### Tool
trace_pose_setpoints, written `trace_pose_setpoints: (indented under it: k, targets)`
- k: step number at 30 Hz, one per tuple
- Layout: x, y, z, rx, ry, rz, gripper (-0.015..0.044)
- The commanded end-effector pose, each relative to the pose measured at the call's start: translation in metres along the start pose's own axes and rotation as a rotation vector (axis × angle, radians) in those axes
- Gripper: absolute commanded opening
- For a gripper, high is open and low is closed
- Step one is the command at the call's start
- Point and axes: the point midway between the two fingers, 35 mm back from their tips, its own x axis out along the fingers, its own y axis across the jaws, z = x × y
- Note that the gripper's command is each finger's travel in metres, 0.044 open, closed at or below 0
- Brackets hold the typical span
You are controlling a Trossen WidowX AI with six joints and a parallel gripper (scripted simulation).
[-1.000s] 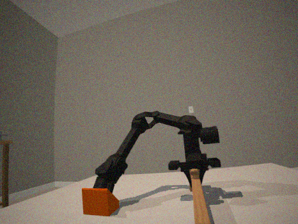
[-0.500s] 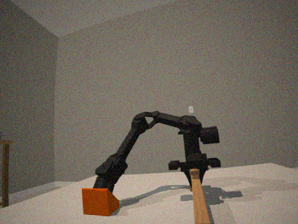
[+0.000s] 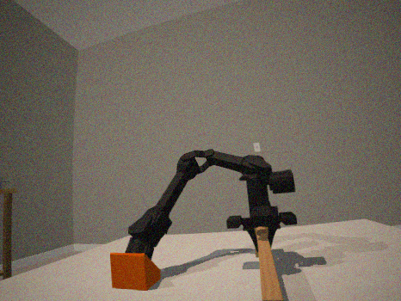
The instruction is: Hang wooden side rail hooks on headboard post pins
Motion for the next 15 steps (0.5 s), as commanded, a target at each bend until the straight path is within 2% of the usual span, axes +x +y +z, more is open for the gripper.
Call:
trace_pose_setpoints:
  k: [1,15]
  targets:
    - [-0.006,0.0031,-0.0025,-0.004,0.0,0.02,0.0]
    - [-0.0037,0.0031,-0.0025,-0.004,0.0,0.02,0.0]
